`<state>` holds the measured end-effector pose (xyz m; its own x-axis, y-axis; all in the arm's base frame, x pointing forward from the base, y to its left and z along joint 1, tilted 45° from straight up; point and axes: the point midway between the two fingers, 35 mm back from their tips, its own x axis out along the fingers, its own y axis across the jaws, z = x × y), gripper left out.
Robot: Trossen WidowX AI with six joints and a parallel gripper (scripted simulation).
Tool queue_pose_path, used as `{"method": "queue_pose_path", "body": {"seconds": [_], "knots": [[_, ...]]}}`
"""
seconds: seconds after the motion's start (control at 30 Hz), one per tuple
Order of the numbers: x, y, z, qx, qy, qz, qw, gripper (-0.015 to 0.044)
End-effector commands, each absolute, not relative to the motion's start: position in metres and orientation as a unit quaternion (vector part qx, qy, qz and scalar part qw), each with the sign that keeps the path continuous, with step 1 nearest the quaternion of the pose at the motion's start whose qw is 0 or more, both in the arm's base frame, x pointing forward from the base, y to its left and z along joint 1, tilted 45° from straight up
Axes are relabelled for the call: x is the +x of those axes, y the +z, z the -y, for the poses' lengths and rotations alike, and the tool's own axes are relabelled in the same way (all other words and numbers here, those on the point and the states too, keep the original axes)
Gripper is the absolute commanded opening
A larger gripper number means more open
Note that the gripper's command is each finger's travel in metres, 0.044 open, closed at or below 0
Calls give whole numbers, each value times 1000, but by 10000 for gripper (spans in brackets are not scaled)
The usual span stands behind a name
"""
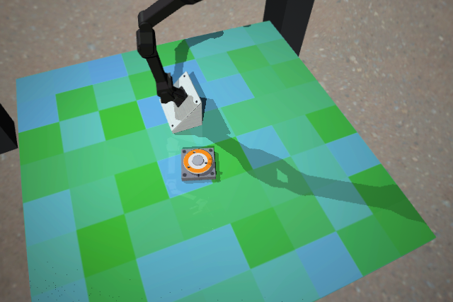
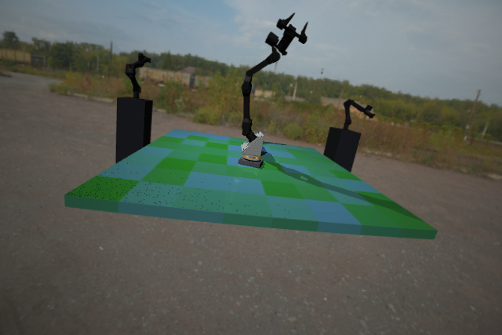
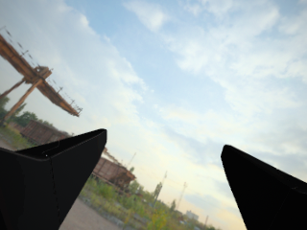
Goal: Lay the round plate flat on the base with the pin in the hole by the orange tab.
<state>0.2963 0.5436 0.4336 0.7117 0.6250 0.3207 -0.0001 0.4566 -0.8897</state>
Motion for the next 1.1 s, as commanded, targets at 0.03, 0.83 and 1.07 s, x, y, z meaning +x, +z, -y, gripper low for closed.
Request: {"method": "queue_pose_path", "body": {"seconds": [0.03,0.83,1.07], "knots": [[312,414,-540,-485,212,291,797,347],[438,94,-277,-379,110,-363,844,0],[401,36,-163,-312,-38,-521,794,0]]}}
